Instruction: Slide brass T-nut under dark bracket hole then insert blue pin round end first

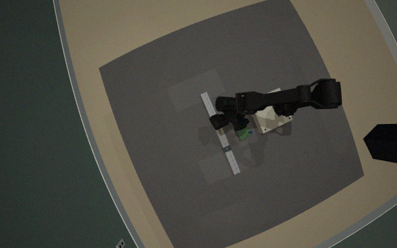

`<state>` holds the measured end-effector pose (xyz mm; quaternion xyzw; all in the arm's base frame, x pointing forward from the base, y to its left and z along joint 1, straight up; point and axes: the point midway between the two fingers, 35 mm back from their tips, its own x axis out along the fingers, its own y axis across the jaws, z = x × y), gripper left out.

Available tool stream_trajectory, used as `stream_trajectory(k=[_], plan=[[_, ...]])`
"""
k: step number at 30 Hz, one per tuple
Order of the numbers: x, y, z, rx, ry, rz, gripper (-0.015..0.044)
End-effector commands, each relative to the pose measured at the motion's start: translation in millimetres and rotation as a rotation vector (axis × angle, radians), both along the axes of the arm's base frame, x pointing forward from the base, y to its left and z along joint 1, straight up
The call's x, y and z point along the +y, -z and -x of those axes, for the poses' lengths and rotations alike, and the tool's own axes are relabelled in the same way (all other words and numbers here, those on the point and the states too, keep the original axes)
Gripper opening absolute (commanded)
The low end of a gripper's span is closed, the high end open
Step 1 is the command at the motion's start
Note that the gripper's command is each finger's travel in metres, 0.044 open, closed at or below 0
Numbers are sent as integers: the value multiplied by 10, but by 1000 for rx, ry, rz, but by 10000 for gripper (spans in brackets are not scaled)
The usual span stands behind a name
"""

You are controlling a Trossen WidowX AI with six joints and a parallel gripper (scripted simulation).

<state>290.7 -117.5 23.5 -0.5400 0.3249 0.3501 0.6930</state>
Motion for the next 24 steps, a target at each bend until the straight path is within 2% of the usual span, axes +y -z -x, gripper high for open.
stream_trajectory(k=[1,24], plan=[[-14,-12,-17,6,7,-1,-150],[-18,-23,-41,58,8,-10,-150]])
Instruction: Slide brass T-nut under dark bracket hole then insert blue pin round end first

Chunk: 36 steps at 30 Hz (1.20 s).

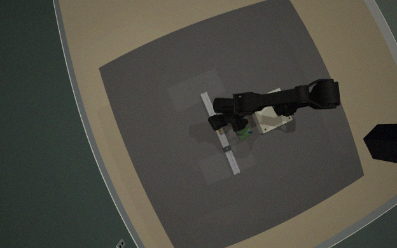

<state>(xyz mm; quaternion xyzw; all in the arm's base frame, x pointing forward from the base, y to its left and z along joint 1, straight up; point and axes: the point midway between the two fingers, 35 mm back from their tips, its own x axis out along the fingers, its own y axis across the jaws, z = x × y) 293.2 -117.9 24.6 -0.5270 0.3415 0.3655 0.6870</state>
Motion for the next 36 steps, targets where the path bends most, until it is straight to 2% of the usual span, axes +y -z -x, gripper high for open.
stream_trajectory(k=[1,36], plan=[[-14,-12,-17,7,7,-1,-150],[-21,-30,-55,82,7,-16,-150]])
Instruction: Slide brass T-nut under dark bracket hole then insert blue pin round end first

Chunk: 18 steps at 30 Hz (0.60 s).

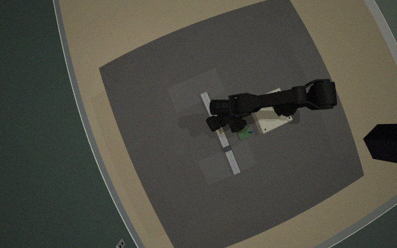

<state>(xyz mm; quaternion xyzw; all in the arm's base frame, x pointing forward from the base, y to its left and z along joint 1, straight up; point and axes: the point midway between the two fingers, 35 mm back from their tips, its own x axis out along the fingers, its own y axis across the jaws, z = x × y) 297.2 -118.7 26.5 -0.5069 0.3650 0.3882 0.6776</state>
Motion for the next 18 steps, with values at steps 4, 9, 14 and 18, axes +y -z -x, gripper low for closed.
stream_trajectory(k=[4,9,14,18], plan=[[-14,-13,-20,14,7,-2,-150],[-15,-15,-26,24,7,-4,-150],[-15,-17,-30,33,7,-6,-150],[-16,-18,-33,38,7,-6,-150]])
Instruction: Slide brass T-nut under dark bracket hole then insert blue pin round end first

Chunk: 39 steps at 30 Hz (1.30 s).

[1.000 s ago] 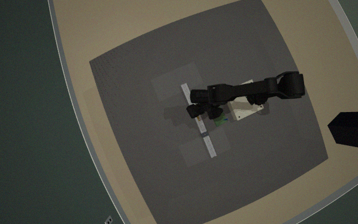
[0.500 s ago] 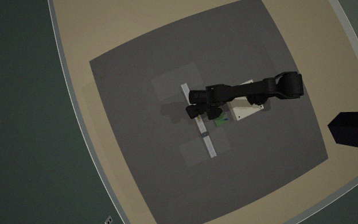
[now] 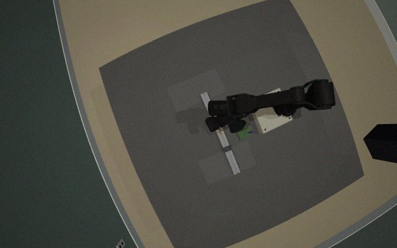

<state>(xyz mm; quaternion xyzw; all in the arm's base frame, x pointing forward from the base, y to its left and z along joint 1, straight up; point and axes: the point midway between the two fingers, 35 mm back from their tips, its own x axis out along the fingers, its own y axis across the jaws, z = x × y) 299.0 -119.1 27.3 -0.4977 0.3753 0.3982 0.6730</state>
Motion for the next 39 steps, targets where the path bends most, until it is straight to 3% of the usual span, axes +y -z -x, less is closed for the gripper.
stream_trajectory(k=[1,39], plan=[[-12,-11,-15,5,7,0,-150],[-20,-23,-59,83,8,-14,-150]])
